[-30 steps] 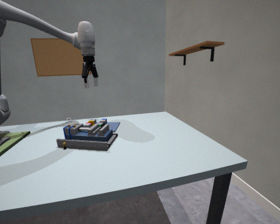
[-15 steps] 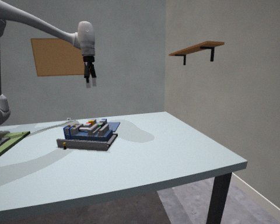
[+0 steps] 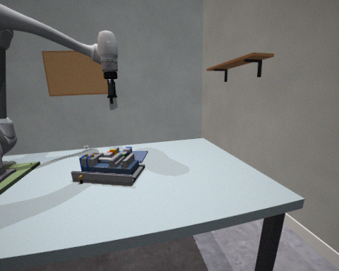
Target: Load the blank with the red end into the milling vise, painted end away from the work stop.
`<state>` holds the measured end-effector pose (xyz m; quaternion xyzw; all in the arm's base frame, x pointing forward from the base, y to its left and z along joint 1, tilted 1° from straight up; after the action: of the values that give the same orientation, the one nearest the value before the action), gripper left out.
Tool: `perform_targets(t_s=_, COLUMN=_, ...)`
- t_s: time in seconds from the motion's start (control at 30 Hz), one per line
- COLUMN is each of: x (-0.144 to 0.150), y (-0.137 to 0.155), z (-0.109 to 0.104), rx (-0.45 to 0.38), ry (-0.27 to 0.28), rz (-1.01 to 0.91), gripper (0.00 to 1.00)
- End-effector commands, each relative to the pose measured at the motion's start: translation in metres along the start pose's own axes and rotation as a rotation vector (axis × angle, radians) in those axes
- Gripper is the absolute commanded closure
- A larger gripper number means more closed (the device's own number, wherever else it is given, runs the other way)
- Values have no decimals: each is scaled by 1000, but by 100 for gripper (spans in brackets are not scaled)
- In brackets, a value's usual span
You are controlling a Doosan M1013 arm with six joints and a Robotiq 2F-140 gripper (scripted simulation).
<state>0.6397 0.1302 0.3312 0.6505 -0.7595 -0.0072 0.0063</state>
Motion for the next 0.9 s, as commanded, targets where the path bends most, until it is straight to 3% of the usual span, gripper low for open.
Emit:
perform_targets(t_s=0.0, x=0, y=0, z=0, rx=0, ry=-1, rz=-65, gripper=0)
perform_targets(t_s=0.87, x=0, y=0, z=0, rx=-1, ry=-3, rz=-315, gripper=0)
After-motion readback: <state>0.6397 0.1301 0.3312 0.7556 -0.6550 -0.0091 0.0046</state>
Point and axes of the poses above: the point where the finger pads meet when closed, its own z axis out along the fingers, its own x axis across the jaws, y = z × x, the point moved 4 cm from there along -z, back along the fingers, and after that the axes turned 3 degrees about z, right-handed, at the moved point
